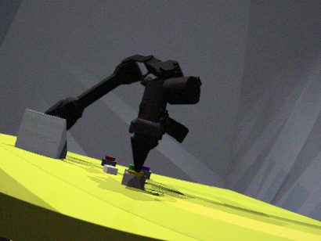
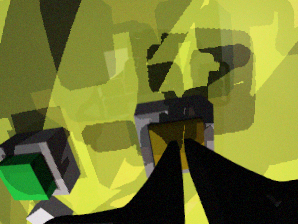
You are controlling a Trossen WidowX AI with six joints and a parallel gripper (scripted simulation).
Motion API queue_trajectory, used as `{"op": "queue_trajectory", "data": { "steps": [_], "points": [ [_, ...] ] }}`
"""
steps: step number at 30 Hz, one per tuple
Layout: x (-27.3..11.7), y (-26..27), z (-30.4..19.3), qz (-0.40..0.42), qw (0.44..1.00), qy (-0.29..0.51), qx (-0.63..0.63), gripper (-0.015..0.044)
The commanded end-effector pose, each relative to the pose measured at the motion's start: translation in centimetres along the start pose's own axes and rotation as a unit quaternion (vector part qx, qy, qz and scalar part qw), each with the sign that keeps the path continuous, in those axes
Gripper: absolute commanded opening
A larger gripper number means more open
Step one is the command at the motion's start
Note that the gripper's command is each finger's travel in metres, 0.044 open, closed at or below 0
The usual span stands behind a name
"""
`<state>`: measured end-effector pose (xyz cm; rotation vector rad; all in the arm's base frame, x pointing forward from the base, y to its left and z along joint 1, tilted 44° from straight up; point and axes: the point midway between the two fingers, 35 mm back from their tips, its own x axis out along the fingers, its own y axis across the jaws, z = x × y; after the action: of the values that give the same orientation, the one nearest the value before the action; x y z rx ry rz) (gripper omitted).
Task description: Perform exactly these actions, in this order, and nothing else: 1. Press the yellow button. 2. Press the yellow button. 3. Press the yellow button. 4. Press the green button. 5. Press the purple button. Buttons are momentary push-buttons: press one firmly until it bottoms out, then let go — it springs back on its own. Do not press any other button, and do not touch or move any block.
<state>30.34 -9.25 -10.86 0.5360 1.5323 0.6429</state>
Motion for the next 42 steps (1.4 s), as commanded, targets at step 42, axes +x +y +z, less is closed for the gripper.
{"op": "queue_trajectory", "data": {
  "steps": [42],
  "points": [
    [0.2, 0.1, -0.2, 0.004, 1.000, 0.001, 0.004, 0.0020]
  ]
}}
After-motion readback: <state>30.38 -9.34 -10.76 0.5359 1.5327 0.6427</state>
